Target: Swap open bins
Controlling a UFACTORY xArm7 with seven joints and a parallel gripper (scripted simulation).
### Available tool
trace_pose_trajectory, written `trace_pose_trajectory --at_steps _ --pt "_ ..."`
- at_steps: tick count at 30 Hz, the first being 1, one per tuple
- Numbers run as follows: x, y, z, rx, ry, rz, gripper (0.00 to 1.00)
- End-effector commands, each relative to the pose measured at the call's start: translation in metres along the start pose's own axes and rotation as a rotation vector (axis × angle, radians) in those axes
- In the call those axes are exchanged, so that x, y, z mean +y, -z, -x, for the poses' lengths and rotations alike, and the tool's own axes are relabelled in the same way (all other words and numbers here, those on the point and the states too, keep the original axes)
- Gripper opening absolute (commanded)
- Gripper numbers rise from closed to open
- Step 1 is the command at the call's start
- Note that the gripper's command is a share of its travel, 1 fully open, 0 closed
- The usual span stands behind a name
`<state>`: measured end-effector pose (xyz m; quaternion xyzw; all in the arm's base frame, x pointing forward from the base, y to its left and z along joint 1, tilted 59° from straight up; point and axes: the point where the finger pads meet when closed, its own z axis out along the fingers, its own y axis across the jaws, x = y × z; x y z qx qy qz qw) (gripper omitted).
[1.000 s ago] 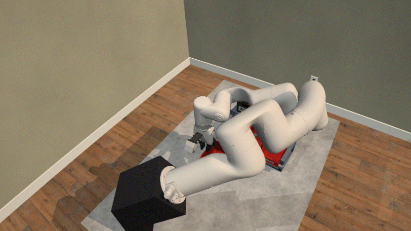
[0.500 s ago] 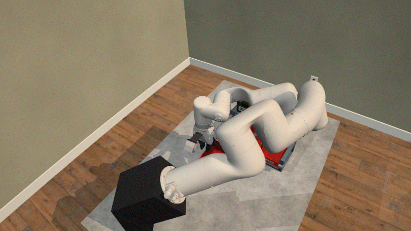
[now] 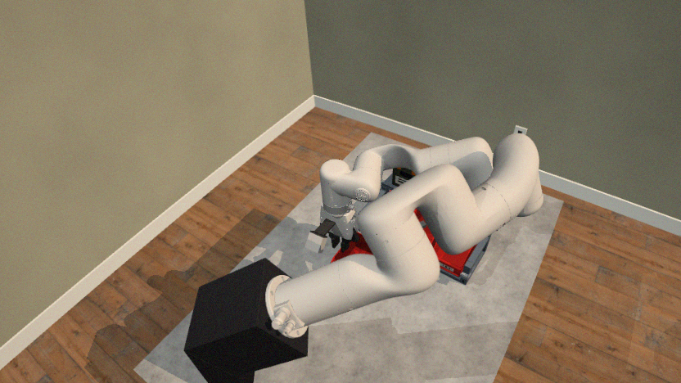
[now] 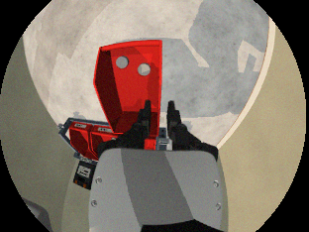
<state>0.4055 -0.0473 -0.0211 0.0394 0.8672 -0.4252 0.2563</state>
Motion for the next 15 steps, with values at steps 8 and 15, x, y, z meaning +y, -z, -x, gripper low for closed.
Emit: trace_pose_trajectory --at_steps 8,15 --pt "0.0012 -0.0021 0.0006 -0.002 0.001 0.003 0.26" --pt "0.0012 -0.0070 0.0007 -0.002 0.001 0.003 0.26"
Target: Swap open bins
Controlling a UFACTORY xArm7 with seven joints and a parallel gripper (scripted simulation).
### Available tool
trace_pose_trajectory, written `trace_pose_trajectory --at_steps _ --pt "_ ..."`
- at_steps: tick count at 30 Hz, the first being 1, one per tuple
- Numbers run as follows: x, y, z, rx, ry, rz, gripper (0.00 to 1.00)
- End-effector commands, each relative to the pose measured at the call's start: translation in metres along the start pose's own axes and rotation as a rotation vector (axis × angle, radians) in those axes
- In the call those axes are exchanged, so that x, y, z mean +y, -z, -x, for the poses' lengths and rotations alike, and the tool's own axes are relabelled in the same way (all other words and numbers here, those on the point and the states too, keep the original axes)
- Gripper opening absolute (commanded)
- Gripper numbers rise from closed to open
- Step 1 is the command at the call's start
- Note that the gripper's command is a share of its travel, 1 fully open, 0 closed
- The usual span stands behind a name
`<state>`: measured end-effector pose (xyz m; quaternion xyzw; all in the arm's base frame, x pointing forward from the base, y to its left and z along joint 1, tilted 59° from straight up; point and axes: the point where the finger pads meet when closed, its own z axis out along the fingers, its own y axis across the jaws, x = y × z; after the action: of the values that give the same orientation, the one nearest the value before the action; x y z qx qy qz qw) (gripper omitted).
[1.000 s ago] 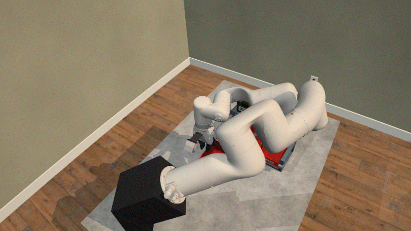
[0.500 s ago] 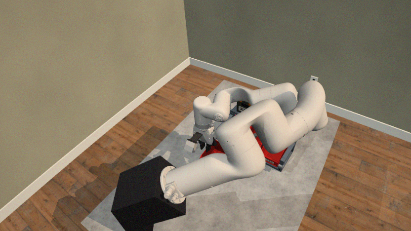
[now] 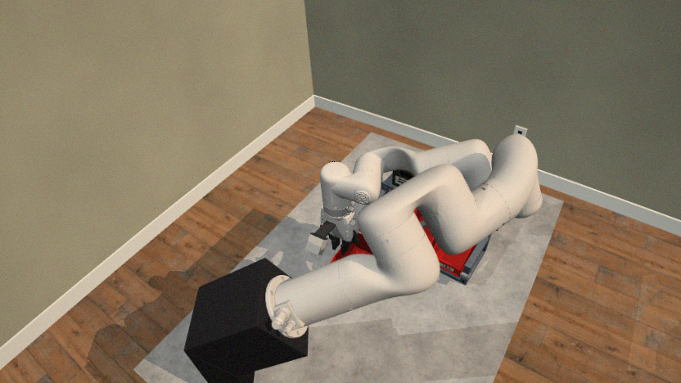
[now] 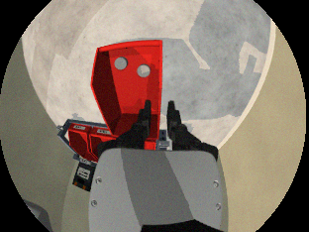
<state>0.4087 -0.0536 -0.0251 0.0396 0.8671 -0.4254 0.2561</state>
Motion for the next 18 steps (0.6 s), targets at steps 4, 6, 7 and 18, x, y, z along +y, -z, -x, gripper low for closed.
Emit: trace_pose_trajectory --at_steps 4,6,7,18 --pt "0.001 -0.004 0.001 -0.003 0.001 0.004 0.26" --pt "0.001 -0.007 0.001 -0.003 0.001 0.004 0.26" --pt "0.001 -0.008 0.001 -0.003 0.001 0.004 0.26" --pt "0.002 -0.022 0.001 -0.003 0.001 0.004 0.26"
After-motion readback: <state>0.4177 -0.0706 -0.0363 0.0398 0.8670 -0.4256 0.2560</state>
